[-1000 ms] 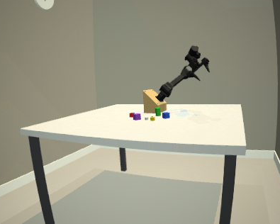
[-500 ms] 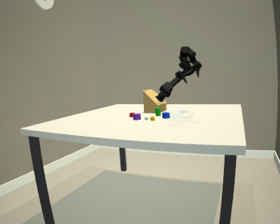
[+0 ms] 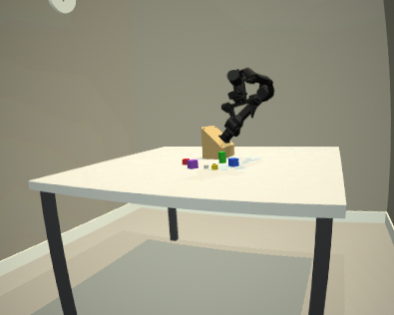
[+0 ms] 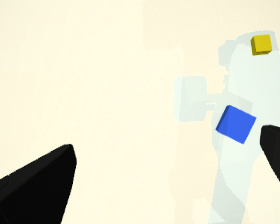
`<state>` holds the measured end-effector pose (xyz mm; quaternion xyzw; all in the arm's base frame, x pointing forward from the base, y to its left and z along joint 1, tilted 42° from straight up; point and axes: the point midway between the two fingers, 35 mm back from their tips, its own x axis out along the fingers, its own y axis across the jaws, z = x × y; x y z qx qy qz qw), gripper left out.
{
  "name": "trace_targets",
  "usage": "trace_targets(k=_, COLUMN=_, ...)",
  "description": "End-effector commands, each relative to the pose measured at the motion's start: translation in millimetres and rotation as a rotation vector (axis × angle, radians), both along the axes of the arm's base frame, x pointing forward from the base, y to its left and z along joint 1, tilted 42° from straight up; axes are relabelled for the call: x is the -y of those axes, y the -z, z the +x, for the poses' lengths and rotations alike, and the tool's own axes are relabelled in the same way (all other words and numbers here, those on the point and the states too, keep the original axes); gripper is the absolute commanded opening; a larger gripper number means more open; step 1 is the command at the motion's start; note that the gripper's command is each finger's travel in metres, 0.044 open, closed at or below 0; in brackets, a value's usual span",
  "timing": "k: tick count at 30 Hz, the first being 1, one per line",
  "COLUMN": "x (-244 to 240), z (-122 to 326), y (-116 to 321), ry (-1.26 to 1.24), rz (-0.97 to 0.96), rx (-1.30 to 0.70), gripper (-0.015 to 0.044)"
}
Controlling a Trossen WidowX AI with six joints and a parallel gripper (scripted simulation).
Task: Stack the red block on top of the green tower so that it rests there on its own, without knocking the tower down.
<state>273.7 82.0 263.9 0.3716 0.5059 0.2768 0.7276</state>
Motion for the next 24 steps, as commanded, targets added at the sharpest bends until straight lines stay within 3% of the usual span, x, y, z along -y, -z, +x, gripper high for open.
trace_targets(k=1, x=15.3, z=17.9, y=25.3, ry=-0.006, rz=-0.052, rx=-0.008, gripper=0.0440)
trace_targets(k=13, x=67.5, z=53.1, y=113.4, ry=-0.063, rz=-0.191, rx=-0.052, gripper=0.0440)
trace_targets(k=24, x=109.1, z=54.5, y=202.4, ry=-0.168, rz=-0.255, rx=-0.124, gripper=0.0440)
